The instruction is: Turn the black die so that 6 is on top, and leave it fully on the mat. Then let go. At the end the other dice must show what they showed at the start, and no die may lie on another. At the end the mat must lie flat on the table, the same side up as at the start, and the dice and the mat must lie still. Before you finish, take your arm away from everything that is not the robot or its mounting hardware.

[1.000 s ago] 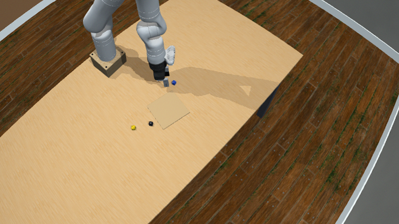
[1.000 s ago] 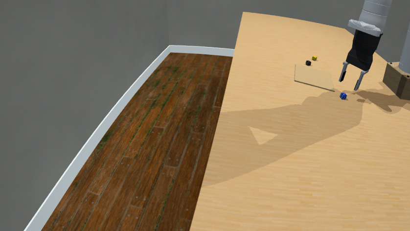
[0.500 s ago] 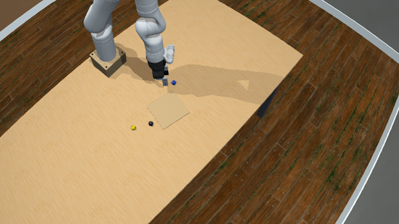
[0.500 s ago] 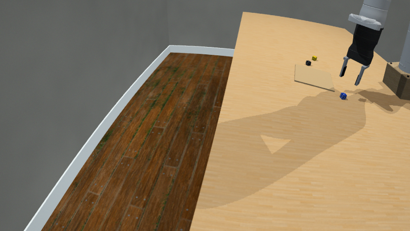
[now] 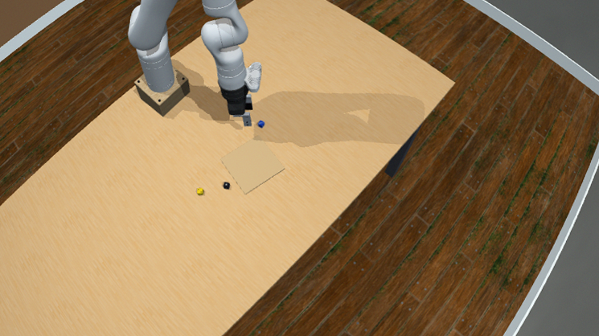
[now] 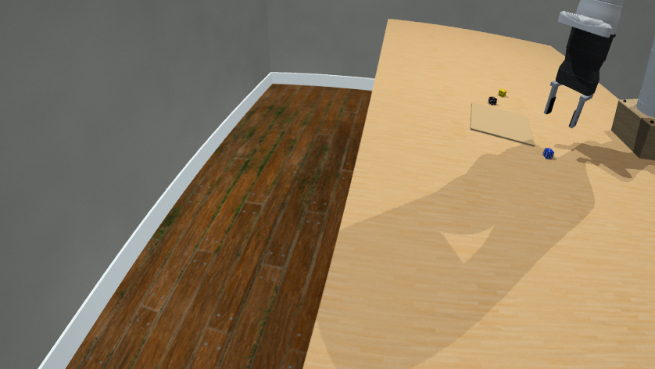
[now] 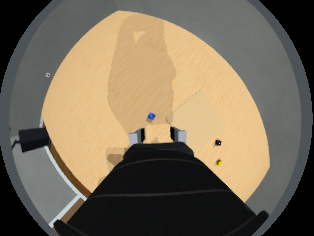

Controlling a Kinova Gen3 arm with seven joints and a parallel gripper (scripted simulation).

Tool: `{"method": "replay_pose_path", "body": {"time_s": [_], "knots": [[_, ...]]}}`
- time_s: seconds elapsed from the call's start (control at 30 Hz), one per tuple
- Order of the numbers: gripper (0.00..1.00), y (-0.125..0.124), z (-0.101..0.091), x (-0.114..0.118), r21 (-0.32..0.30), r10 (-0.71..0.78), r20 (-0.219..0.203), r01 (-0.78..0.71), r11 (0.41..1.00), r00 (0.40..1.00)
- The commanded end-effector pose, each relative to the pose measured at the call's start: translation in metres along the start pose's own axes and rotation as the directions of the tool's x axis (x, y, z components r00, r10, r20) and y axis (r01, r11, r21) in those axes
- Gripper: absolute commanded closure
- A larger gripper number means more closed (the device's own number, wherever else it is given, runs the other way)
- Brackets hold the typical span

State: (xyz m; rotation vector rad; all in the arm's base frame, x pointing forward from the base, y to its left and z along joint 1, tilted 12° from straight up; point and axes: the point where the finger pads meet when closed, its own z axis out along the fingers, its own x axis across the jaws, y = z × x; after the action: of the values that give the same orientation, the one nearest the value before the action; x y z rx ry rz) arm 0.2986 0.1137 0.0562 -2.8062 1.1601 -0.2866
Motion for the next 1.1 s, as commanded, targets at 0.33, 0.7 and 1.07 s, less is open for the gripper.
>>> {"method": "replay_pose_path", "body": {"time_s": [0.33, 0.7, 1.07], "knots": [[0.00, -0.006, -0.018, -0.008, 0.013, -0.030, 0.003, 0.030, 0.999, 1.000], [0.00, -0.006, -0.037, -0.008, 0.013, -0.030, 0.003, 0.030, 0.999, 1.000], [0.00, -0.006, -0.051, -0.008, 0.013, -0.030, 0.003, 0.030, 0.999, 1.000]]}}
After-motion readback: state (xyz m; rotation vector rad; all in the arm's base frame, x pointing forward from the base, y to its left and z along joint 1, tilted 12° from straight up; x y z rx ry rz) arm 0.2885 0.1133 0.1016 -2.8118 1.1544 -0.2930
